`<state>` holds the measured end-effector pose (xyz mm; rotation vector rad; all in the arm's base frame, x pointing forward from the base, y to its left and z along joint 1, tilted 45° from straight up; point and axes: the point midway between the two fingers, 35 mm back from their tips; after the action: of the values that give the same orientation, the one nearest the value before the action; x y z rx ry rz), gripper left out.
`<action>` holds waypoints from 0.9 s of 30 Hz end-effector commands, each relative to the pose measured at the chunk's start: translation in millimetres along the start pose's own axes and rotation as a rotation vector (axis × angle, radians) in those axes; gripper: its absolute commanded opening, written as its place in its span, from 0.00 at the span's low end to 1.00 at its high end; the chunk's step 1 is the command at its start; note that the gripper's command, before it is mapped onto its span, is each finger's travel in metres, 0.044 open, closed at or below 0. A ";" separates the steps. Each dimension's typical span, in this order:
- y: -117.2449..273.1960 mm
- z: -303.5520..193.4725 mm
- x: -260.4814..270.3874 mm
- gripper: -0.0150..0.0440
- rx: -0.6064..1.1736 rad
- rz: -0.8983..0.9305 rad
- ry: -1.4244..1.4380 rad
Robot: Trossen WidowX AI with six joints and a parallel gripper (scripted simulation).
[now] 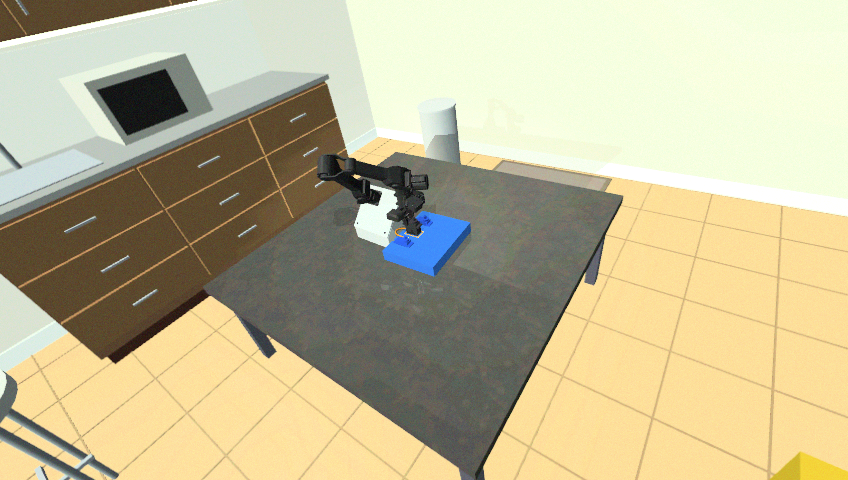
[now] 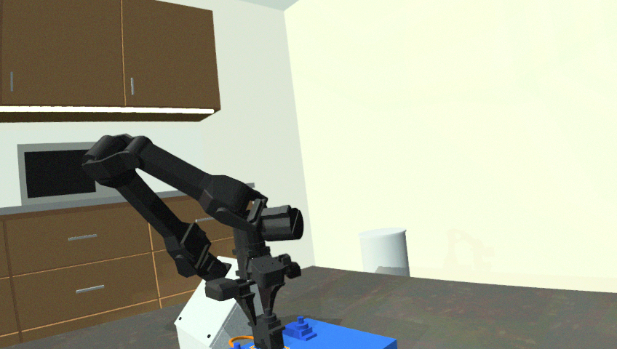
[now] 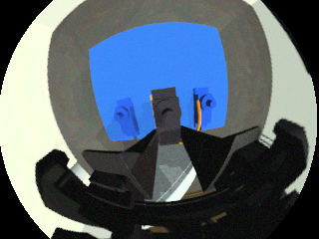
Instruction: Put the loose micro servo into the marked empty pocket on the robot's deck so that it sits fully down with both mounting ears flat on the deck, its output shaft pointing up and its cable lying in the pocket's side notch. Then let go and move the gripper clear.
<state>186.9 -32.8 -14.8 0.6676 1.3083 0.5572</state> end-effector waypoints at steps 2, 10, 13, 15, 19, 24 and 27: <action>-4.8 -0.1 -0.7 0.25 -0.003 -0.006 0.007; -11.1 -0.1 -0.8 0.25 -0.003 -0.006 0.007; -13.5 -0.1 -0.8 0.25 -0.003 -0.006 0.007; -15.1 -0.1 -0.8 0.25 -0.003 -0.006 0.007; -18.3 -0.1 -0.9 0.25 -0.003 -0.006 0.007; -22.3 -0.1 -1.0 0.25 -0.003 -0.007 0.007; -25.0 -0.1 -1.0 0.25 -0.003 -0.007 0.007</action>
<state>186.4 -48.0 -30.3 0.6686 1.3089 0.5577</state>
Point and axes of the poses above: the point midway between the two fingers, 35 mm back from their tips, its own y axis back along the fingers, its own x axis across the jaws, z = x × y, and after that the axes turned 12 degrees about -y, right-handed
